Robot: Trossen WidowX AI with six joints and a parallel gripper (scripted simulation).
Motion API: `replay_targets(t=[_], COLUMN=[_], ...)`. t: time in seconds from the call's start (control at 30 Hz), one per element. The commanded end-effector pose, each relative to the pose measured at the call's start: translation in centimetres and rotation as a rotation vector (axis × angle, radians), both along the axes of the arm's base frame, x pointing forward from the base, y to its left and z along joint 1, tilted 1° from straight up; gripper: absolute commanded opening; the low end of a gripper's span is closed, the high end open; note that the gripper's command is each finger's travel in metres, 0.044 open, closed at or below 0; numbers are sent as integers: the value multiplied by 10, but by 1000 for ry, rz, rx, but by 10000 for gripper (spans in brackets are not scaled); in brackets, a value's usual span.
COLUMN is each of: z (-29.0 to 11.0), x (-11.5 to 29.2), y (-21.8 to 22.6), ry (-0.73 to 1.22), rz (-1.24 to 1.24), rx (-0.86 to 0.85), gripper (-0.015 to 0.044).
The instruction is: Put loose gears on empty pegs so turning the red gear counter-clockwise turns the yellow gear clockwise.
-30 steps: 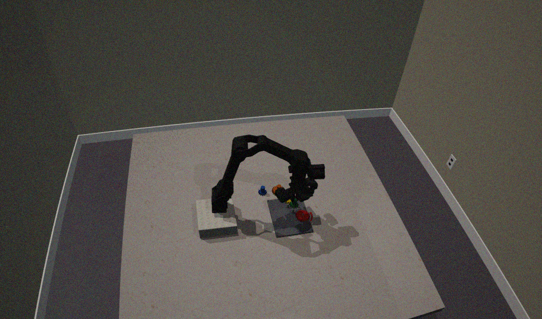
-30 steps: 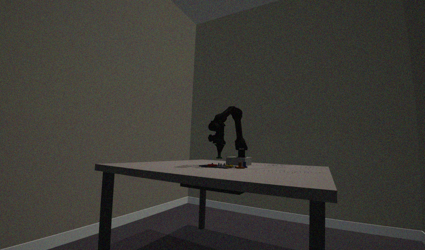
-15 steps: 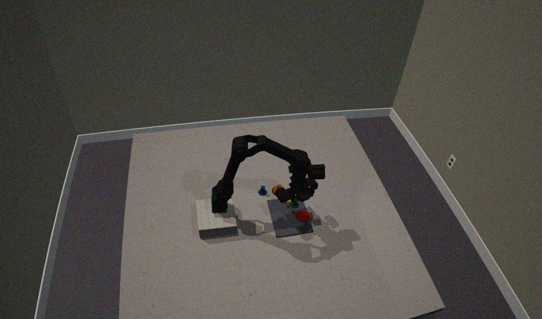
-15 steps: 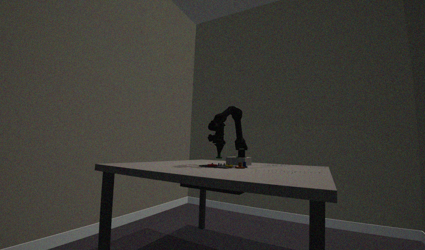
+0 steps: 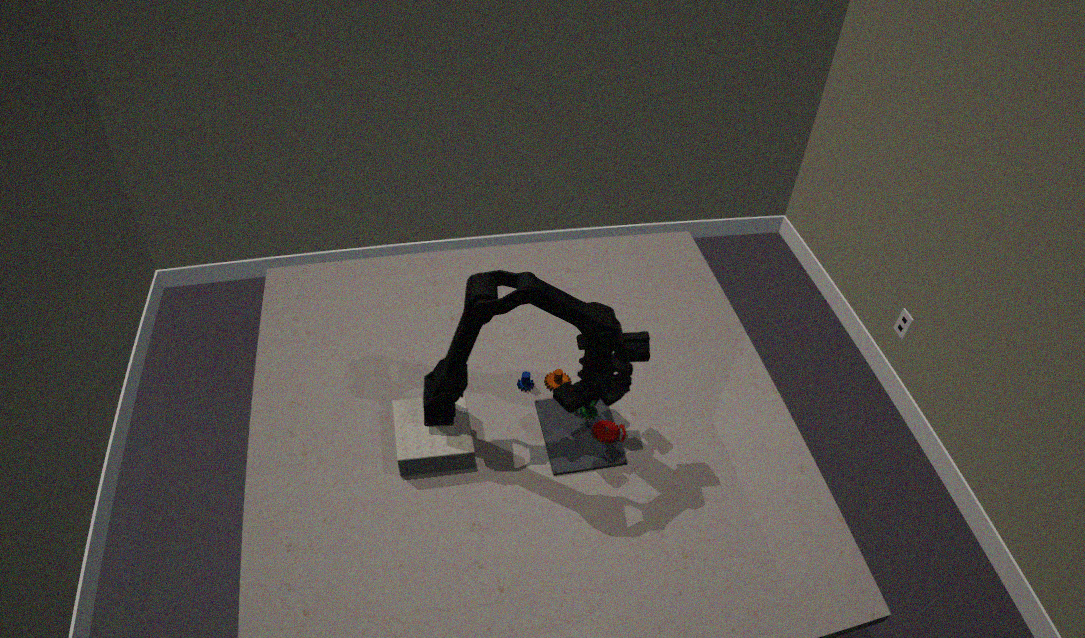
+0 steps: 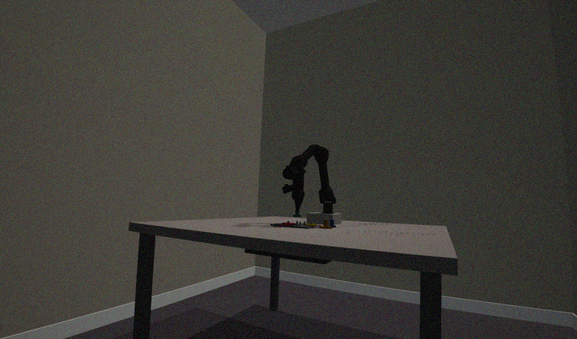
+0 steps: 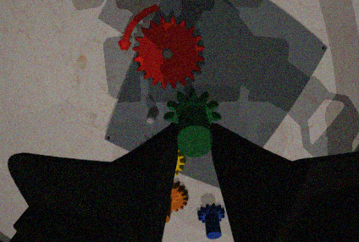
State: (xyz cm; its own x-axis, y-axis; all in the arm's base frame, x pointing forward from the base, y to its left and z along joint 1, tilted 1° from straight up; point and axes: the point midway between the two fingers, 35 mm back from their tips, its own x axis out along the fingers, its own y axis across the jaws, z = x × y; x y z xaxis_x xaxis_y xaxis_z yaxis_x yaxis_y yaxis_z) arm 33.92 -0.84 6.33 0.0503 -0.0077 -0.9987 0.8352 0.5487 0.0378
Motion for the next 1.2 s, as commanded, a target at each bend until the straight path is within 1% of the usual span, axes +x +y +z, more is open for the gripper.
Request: replay_targets(t=[0.0,0.27,0.7,0.8,0.97,1.17], z=[-9,-18,-38,-34,-35,-36], x=[0,1,0,0,1,1], y=[0,0,0,-1,-1,0], ry=[7,6,4,4,4,5], rz=[47,-24,-352,-413,-380,-247], rx=[0,4,19,22,20,14], gripper=[0,0,0,0,0,0])
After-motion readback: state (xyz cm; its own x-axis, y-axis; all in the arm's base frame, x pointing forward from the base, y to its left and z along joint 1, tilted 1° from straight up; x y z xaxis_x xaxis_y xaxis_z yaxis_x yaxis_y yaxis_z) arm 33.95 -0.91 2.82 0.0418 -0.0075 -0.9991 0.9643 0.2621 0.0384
